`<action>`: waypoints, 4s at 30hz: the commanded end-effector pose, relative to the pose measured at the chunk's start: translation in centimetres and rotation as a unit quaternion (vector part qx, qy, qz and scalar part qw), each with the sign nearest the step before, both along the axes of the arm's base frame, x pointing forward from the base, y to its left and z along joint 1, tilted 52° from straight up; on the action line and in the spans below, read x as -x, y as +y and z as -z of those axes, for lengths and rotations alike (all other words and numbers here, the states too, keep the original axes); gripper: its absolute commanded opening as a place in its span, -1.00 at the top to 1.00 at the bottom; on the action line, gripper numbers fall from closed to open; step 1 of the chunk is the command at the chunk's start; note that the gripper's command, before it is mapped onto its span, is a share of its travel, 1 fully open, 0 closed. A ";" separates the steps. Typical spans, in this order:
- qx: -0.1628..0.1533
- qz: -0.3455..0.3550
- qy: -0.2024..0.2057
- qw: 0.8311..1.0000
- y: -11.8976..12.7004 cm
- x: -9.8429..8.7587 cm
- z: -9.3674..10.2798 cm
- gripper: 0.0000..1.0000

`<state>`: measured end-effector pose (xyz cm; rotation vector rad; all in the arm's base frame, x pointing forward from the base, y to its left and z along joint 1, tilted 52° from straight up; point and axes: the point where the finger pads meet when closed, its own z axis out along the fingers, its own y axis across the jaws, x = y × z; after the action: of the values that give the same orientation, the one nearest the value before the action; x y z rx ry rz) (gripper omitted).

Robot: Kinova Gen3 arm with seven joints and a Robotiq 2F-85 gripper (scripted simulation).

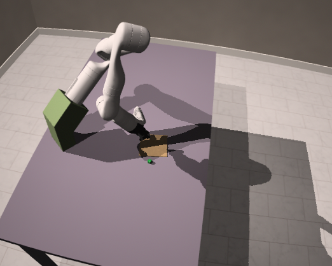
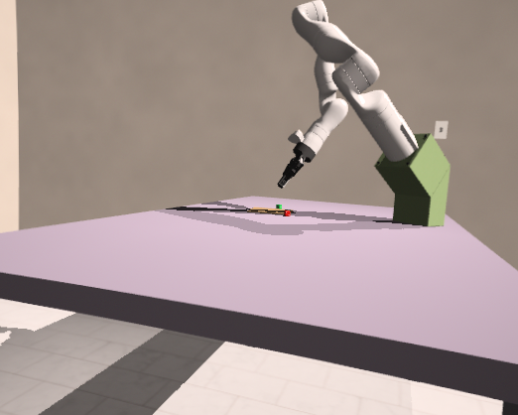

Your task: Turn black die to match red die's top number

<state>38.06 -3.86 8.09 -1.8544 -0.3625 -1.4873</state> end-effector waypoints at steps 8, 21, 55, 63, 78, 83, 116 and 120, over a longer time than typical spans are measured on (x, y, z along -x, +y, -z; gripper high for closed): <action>-0.087 0.078 -0.095 0.989 0.8 -0.4 -0.7 0.78; -0.113 0.136 -0.170 0.969 0.4 -1.3 -2.7 0.78; -0.115 0.139 -0.174 0.968 1.8 -2.6 -1.3 0.78; -0.115 0.139 -0.174 0.968 2.6 -3.3 -0.4 0.78; -0.115 0.139 -0.174 0.968 4.3 -4.9 1.5 0.78; -0.115 0.139 -0.174 0.968 4.7 -5.2 1.9 0.78; -0.115 0.139 -0.174 0.968 4.9 -5.3 2.1 0.78; -0.115 0.139 -0.174 0.968 4.9 -5.3 2.1 0.78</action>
<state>43.41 1.06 6.00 -1.5044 -0.0851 -1.9650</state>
